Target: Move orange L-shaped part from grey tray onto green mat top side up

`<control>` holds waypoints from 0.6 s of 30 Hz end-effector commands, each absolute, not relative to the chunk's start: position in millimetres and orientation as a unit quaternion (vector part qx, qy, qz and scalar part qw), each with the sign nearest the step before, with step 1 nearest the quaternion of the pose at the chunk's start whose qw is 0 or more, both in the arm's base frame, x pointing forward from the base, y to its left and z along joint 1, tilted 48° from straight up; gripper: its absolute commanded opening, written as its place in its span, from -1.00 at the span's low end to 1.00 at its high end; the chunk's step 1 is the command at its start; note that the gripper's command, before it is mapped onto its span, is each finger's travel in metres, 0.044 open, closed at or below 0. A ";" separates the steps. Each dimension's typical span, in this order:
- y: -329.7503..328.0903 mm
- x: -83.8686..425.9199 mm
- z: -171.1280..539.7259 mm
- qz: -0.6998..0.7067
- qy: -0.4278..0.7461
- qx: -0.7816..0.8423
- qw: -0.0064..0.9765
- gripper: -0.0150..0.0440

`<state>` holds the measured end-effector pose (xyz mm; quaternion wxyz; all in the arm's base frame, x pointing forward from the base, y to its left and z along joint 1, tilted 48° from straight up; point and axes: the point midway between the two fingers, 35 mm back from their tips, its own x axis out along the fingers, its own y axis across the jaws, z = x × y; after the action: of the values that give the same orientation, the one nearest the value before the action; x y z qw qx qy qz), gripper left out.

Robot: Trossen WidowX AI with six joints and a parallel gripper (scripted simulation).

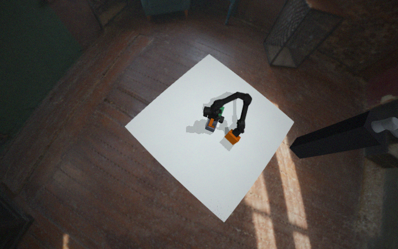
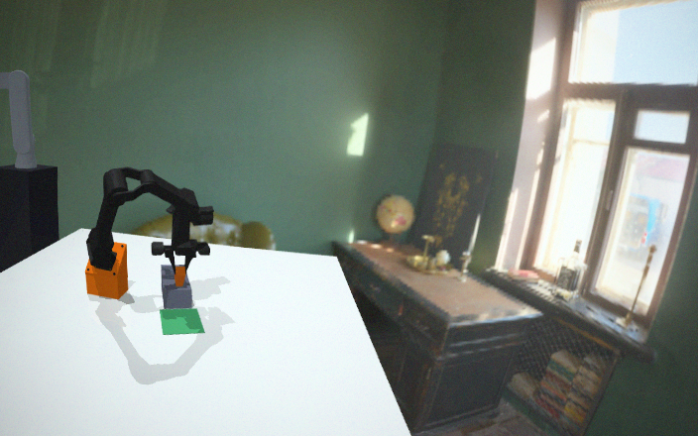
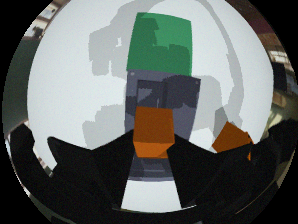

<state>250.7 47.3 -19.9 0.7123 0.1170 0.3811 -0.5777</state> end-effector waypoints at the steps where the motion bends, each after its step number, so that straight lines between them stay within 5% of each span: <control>1: 54.1 252.0 -14.9 -0.577 0.381 0.122 0.712 -0.49; 18: 73.6 250.6 3.1 -0.577 0.381 0.122 0.712 -0.49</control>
<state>249.8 67.3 -0.4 0.7127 0.1158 0.3804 -0.5780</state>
